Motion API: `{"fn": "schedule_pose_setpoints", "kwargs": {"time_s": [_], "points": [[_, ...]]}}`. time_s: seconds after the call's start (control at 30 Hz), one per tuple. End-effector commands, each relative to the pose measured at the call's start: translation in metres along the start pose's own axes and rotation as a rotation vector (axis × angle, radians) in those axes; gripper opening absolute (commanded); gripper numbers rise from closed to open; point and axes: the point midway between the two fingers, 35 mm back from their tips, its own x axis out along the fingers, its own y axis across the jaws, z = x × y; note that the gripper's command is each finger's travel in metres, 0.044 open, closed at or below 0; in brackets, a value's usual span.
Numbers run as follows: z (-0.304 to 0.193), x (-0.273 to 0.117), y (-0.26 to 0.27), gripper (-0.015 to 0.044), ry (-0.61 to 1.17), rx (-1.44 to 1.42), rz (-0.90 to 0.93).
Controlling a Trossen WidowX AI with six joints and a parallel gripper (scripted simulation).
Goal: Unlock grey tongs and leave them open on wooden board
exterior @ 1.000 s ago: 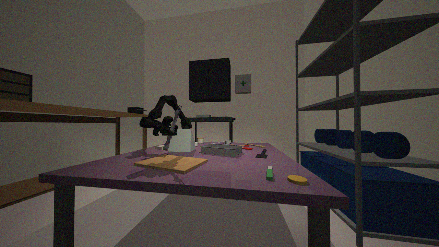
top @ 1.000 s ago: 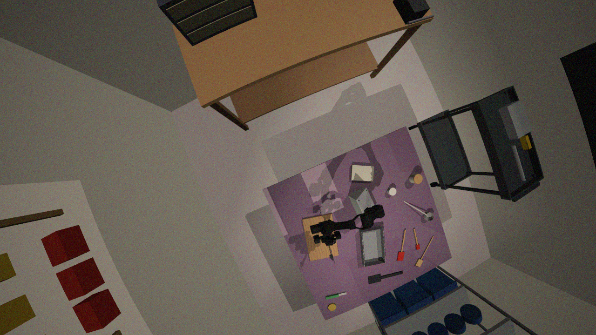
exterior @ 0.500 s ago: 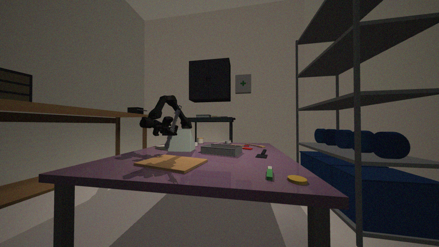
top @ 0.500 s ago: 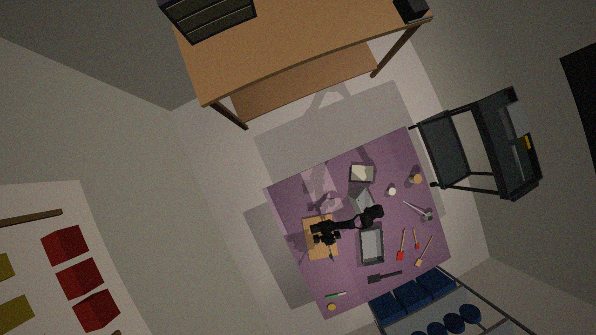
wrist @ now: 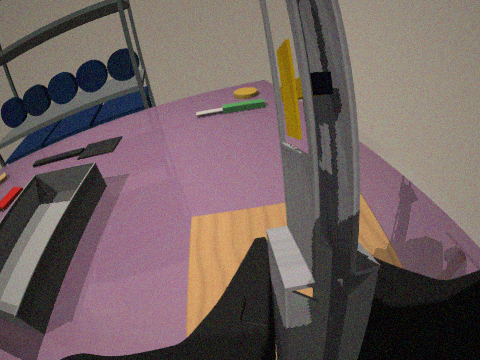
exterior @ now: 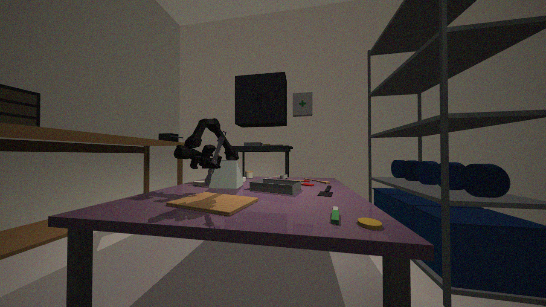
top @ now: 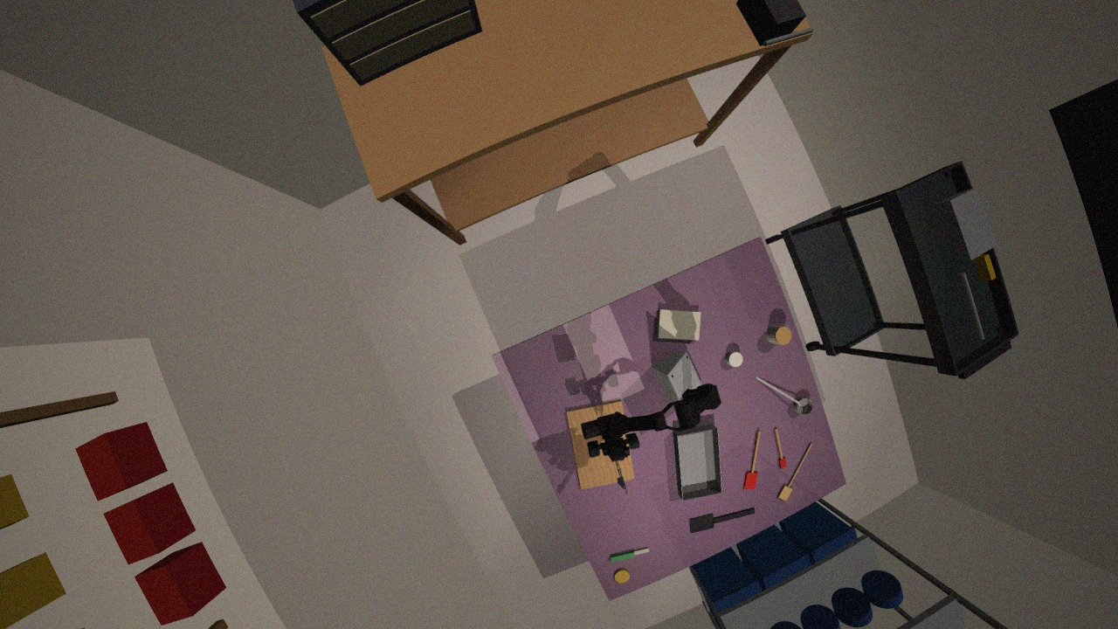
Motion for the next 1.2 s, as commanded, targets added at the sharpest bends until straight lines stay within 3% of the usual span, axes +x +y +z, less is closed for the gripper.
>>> {"fn": "schedule_pose_setpoints", "kwargs": {"time_s": [0.0,0.47,0.93,1.17], "points": [[0.001,0.004,-0.002,-0.0150,0.062,0.004,0.014],[0.000,0.027,-0.004,-0.0150,0.603,0.042,0.068],[0.020,0.031,0.001,-0.0150,1.140,-0.007,0.009],[0.023,0.031,0.002,-0.0150,1.195,-0.018,-0.004]]}}
